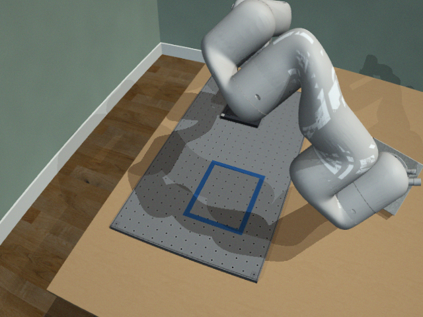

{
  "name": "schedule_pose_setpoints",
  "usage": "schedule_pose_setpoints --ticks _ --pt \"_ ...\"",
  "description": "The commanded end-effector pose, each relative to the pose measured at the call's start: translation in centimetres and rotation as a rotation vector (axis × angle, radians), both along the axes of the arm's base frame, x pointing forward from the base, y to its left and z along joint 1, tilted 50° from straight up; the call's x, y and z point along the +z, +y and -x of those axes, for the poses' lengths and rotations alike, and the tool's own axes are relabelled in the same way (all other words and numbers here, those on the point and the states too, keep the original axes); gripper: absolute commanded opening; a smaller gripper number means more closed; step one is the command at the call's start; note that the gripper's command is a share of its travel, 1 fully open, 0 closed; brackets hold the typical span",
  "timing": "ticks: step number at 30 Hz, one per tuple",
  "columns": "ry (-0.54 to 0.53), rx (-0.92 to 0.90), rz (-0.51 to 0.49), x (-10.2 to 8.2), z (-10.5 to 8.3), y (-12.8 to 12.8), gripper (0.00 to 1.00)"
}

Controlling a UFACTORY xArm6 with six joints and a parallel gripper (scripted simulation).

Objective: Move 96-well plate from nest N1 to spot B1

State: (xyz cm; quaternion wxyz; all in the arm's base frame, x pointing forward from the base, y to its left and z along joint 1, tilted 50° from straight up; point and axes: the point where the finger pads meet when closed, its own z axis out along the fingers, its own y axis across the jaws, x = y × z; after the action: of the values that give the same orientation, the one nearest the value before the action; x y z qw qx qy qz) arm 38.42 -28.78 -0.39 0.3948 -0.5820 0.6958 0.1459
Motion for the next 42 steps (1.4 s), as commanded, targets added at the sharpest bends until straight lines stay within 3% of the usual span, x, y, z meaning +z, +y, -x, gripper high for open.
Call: schedule_pose_setpoints --ticks 1,42 --pt "0.007 -0.011 -0.002 0.3 0.0 0.1 0.00" --pt "0.007 -0.010 -0.002 8.3 1.5 9.4 0.00"
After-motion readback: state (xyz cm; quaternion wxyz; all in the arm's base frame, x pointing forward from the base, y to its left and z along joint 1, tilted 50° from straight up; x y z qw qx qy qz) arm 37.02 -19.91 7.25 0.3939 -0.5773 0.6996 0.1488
